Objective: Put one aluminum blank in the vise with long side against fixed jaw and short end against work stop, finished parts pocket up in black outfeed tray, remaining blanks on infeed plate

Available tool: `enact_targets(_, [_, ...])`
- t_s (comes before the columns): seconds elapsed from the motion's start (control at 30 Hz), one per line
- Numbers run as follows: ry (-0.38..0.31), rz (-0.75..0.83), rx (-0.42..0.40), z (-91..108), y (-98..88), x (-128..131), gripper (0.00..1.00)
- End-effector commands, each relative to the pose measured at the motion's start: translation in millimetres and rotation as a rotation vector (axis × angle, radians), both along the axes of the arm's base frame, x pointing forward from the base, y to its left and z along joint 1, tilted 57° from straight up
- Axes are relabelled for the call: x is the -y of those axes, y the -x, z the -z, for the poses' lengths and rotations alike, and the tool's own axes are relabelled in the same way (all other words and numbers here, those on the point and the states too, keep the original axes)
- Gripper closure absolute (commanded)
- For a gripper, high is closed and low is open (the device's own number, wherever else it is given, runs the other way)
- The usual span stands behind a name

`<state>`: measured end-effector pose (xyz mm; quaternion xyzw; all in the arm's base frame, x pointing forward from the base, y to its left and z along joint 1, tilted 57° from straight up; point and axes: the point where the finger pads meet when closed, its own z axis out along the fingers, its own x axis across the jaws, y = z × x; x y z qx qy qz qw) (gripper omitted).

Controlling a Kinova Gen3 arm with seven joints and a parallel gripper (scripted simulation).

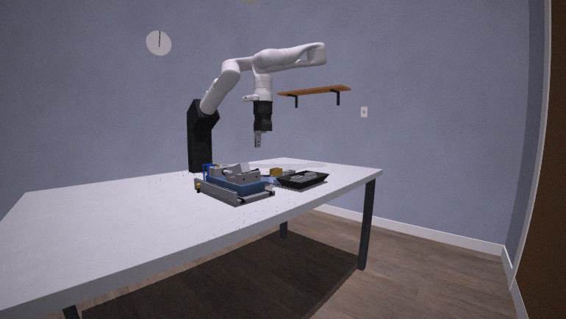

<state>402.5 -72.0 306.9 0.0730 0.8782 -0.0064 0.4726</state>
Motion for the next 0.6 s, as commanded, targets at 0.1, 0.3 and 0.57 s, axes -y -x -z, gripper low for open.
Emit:
enact_targets(0.1, [-0.127, 0.089, 0.008, 0.9, 0.2, 13, 1.00])
enact_targets(0.3, [-0.234, 0.163, 0.014, 2.5, 1.0, 22, 1.00])
enact_targets(0.57, [-0.496, 0.341, 0.035, 4.8, 3.0, 41, 1.00])
